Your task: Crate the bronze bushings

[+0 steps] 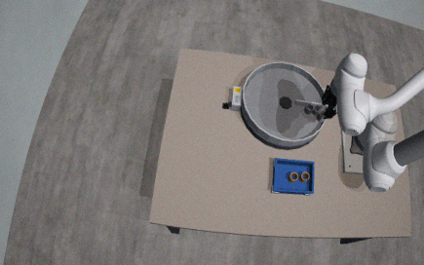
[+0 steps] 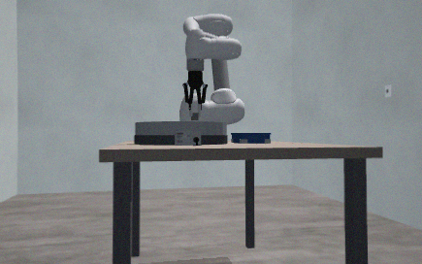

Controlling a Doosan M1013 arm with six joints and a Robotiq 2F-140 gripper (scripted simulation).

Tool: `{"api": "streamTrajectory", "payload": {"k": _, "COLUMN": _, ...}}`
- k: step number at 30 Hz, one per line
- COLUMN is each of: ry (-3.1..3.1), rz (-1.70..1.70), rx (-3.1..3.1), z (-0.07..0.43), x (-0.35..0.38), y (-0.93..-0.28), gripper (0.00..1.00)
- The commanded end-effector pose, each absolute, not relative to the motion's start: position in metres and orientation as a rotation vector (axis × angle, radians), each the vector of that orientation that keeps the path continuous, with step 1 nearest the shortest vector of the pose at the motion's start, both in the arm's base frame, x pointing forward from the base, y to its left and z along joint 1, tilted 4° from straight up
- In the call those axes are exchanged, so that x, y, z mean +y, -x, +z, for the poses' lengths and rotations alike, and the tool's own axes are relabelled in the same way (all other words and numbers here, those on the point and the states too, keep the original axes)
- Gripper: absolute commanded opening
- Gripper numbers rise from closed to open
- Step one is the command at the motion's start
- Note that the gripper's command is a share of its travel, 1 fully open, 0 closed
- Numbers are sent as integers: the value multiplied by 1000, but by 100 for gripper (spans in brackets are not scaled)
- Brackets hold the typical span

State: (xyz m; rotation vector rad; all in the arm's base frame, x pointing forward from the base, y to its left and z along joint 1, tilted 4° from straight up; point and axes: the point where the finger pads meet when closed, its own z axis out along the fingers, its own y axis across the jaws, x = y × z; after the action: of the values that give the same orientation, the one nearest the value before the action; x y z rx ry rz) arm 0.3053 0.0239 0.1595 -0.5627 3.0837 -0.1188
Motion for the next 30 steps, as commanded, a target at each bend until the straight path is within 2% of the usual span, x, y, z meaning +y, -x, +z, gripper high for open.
{"api": "streamTrajectory", "payload": {"k": 1, "ry": 569, "rz": -110, "rx": 3074, "z": 165, "x": 27, "y": -308, "gripper": 0}}
{"api": "streamTrajectory", "payload": {"k": 24, "ry": 569, "rz": -110, "rx": 3074, "z": 165, "x": 27, "y": -309, "gripper": 0}}
{"api": "streamTrajectory", "payload": {"k": 30, "ry": 569, "rz": -110, "rx": 3074, "z": 166, "x": 18, "y": -333, "gripper": 0}}
